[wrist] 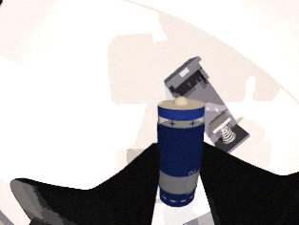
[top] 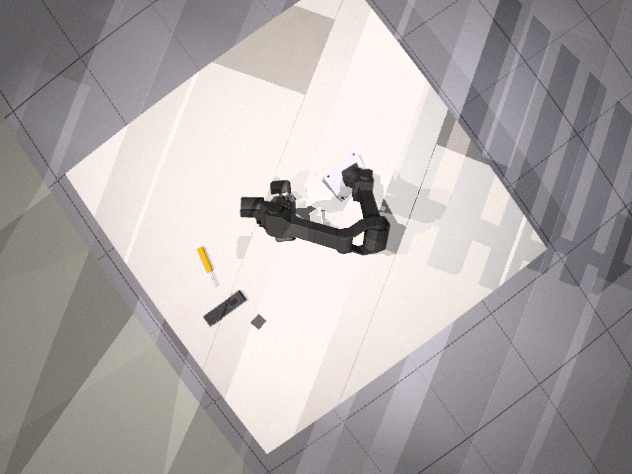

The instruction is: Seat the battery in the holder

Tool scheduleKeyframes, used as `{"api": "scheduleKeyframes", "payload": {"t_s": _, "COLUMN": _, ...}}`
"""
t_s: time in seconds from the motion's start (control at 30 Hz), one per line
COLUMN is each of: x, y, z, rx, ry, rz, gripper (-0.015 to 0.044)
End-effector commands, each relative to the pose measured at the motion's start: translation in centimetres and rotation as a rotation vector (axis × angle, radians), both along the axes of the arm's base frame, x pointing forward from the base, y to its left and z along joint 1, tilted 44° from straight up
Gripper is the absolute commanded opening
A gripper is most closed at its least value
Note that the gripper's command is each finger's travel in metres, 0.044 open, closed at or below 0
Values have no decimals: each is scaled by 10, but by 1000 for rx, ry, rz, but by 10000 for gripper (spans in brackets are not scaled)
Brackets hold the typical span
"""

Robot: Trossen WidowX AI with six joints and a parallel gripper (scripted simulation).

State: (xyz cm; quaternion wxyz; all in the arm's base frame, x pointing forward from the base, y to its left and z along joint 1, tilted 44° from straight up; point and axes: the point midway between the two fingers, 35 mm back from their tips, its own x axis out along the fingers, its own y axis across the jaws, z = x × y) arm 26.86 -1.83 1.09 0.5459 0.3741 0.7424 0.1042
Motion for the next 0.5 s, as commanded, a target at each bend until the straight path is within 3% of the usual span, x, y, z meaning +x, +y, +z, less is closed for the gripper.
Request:
{"api": "scheduleKeyframes", "payload": {"t_s": 0.0, "x": 0, "y": -9, "z": -5, "rx": 18, "ry": -103, "rz": 113, "gripper": 85}}
{"api": "scheduleKeyframes", "payload": {"t_s": 0.47, "x": -4, "y": -34, "z": -20, "rx": 87, "ry": -461, "rz": 505, "gripper": 85}}
